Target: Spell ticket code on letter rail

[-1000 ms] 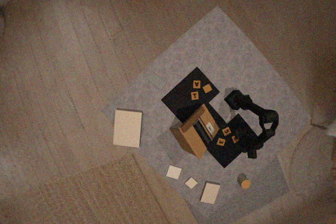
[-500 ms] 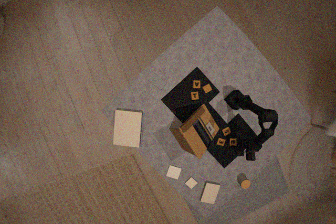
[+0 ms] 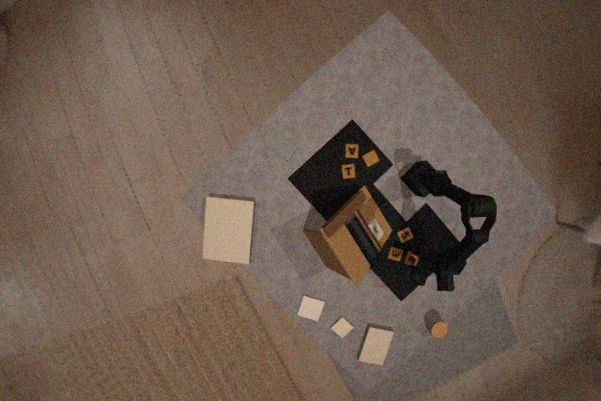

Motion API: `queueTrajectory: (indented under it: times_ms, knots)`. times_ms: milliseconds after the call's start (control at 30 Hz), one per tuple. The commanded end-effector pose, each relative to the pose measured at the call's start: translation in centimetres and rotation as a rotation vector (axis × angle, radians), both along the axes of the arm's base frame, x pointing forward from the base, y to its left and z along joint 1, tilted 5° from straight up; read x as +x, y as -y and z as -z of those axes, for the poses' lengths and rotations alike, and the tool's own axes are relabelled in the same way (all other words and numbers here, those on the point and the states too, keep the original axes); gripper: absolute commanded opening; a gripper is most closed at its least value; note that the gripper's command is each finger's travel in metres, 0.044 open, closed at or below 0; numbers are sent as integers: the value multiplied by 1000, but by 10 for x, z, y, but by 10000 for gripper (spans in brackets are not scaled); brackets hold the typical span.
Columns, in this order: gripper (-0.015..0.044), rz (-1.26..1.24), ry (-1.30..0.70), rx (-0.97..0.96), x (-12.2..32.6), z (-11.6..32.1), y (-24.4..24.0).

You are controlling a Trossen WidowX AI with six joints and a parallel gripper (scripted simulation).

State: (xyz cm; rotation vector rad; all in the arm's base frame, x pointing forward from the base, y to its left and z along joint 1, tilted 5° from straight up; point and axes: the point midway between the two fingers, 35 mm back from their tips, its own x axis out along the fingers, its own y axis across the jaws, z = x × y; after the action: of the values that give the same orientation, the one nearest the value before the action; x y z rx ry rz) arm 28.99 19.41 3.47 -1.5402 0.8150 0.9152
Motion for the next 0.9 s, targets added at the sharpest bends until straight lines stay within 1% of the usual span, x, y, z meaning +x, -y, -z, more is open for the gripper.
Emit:
queueTrajectory:
  times_ms: [0, 867]
  knots:
    - [0, 120, 43, 59, 11, -8, 2]
    - [0, 869, 269, 491, 59, -47, 30]
